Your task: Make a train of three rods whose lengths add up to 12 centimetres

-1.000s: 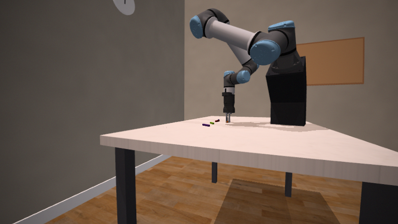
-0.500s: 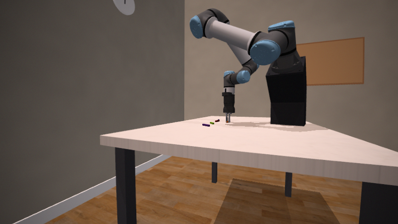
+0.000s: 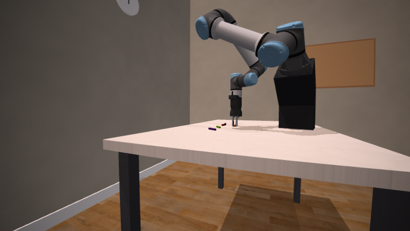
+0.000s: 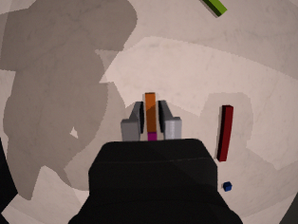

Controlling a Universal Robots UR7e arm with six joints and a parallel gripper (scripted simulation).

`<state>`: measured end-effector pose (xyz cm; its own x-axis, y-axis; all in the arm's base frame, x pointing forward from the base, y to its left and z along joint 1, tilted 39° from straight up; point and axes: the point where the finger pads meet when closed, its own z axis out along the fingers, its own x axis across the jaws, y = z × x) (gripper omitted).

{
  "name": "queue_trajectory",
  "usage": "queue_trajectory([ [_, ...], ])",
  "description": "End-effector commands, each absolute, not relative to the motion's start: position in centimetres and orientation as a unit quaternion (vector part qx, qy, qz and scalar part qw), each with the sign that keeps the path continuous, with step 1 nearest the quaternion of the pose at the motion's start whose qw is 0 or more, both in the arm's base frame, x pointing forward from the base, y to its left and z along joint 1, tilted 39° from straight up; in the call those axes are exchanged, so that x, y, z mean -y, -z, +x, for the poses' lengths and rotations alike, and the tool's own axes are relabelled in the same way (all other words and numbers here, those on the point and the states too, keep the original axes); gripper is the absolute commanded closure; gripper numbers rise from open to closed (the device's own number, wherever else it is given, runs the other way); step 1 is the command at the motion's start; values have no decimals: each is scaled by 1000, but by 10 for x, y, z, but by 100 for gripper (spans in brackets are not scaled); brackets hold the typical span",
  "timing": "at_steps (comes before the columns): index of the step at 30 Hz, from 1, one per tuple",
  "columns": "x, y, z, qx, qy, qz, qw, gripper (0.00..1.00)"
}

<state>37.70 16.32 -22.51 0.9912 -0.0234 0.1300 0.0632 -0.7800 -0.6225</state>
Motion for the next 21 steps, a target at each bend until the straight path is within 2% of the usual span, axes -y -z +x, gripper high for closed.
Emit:
queue_trajectory([
  [1,-163,225,377,10,66,-941,331,52],
  [2,-163,225,377,10,66,-941,331,52],
  [3,-163,225,377,10,66,-941,331,46],
  [21,-160,221,377,10,66,-941,331,46],
])
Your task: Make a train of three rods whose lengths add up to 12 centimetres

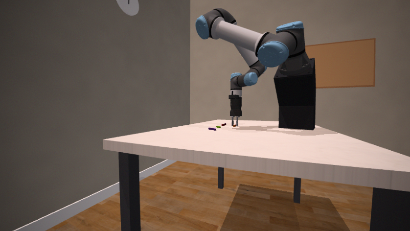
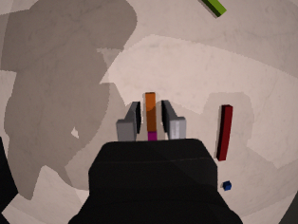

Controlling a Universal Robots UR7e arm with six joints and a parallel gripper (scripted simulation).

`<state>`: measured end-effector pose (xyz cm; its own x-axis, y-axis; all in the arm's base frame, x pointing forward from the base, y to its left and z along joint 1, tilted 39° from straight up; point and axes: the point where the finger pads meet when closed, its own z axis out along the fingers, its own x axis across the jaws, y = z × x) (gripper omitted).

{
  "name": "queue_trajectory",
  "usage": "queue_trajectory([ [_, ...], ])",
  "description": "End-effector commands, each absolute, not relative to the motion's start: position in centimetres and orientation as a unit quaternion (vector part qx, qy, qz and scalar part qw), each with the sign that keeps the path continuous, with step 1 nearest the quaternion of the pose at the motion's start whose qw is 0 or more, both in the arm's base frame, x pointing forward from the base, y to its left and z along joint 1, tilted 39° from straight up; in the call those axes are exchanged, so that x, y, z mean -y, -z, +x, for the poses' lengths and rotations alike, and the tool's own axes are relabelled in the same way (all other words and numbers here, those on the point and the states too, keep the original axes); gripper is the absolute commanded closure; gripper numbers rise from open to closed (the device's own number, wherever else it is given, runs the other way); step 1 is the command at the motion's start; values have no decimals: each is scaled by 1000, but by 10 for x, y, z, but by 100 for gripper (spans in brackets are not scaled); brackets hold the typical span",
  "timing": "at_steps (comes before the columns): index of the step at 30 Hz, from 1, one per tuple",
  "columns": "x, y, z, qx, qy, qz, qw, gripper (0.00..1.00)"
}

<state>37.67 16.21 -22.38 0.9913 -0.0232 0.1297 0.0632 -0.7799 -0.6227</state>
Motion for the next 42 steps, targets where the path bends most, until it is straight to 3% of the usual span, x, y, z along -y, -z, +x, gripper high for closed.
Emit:
queue_trajectory([
  [1,-160,221,377,10,66,-941,331,46],
  [36,-107,155,367,10,66,-941,331,46],
  [37,-107,155,367,10,66,-941,331,0],
  [42,-107,155,367,10,66,-941,331,0],
])
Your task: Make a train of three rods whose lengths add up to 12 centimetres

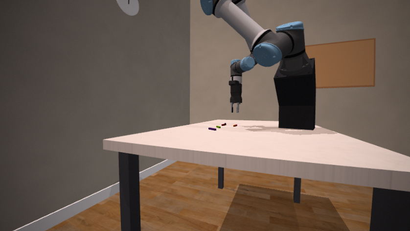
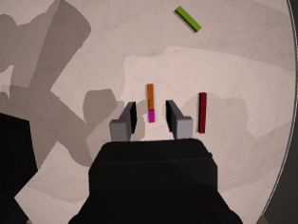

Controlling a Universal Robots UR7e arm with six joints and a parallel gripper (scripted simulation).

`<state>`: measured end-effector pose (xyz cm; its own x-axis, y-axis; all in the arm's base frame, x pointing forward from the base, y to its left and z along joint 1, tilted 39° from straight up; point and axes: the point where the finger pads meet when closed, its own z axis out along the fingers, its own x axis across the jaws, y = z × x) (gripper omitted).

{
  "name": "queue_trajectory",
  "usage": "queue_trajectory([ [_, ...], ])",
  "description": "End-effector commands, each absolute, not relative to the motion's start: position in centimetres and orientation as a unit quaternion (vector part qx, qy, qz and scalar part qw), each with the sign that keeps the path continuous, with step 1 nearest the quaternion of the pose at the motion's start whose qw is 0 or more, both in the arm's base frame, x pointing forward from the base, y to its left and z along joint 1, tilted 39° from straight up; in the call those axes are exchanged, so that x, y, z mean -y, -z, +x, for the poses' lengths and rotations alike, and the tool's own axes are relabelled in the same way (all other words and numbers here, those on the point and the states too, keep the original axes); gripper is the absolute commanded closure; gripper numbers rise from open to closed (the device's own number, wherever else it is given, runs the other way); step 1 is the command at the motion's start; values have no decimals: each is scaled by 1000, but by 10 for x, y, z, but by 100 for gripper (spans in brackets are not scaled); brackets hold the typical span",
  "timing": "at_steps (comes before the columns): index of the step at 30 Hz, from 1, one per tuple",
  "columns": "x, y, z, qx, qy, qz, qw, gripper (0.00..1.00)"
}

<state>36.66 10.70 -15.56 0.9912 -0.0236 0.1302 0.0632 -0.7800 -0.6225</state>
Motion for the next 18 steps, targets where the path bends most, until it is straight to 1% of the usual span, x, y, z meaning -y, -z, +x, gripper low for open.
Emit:
queue_trajectory([
  [1,-107,155,367,10,66,-941,331,0],
  [18,-108,155,368,15,67,-941,330,0],
])
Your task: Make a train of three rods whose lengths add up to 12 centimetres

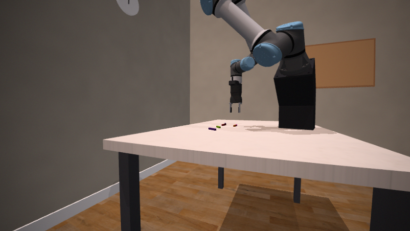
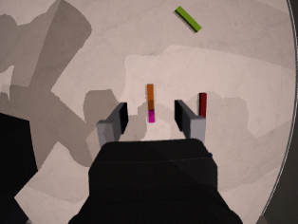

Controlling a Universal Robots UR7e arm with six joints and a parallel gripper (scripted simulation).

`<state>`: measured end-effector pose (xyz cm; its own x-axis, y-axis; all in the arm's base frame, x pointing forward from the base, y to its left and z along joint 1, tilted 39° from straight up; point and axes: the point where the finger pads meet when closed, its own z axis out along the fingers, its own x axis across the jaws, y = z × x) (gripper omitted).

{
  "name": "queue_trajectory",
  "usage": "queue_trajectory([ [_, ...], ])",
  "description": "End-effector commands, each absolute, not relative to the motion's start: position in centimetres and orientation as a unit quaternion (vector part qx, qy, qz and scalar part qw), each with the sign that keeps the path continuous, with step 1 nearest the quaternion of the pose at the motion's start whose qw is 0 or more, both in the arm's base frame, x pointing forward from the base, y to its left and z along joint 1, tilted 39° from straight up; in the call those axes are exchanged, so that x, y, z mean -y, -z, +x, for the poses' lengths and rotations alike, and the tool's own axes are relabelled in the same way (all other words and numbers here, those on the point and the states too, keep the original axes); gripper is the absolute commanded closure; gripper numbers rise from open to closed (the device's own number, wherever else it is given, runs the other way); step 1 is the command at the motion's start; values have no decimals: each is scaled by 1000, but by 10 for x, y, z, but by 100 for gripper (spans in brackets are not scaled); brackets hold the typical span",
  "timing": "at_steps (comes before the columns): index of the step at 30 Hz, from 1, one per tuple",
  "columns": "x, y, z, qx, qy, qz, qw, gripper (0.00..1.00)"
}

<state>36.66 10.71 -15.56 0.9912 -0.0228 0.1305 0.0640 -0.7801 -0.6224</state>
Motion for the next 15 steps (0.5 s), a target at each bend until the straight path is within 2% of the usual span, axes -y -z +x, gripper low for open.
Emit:
queue_trajectory([
  [1,-109,154,369,19,68,-941,330,0],
  [9,-125,142,380,77,86,-941,318,0],
  [15,-161,117,398,182,119,-929,298,0],
])
